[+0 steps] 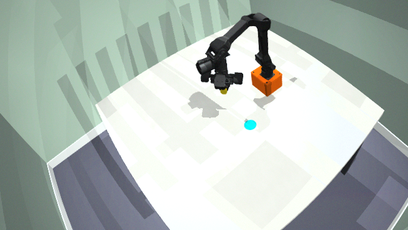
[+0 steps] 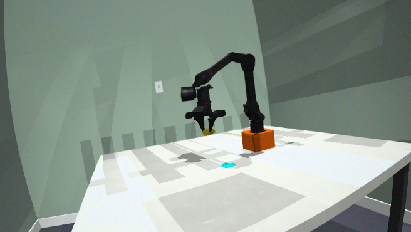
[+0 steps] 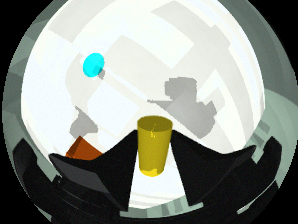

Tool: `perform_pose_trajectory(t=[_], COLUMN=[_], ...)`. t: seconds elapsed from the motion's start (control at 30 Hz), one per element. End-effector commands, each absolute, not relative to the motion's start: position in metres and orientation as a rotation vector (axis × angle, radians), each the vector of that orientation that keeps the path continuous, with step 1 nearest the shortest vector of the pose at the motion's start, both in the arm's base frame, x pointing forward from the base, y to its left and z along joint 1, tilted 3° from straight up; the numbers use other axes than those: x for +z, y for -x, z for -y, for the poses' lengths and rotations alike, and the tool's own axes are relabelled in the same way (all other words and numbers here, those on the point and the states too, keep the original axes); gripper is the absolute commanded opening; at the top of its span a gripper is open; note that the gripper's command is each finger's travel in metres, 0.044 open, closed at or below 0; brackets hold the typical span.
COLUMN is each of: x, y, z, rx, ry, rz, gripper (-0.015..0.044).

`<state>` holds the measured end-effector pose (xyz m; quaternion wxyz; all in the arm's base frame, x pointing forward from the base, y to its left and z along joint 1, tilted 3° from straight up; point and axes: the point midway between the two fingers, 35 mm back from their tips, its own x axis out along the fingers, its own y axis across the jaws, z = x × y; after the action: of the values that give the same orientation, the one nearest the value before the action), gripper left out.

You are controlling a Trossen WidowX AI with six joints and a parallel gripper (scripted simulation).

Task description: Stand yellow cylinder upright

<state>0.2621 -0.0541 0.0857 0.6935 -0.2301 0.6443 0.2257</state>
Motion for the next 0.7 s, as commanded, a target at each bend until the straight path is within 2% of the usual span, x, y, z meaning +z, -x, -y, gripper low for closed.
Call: perform_pose_trajectory(t=[0.0,0.67], x=[0.088,0.096], y=[-0.265,-0.271], z=[0.045,-0.018], rx=[0.521,0.668], ry=[0.538,0.666], rz=[-1.432,-1.389], gripper=[0.0105,0.0105])
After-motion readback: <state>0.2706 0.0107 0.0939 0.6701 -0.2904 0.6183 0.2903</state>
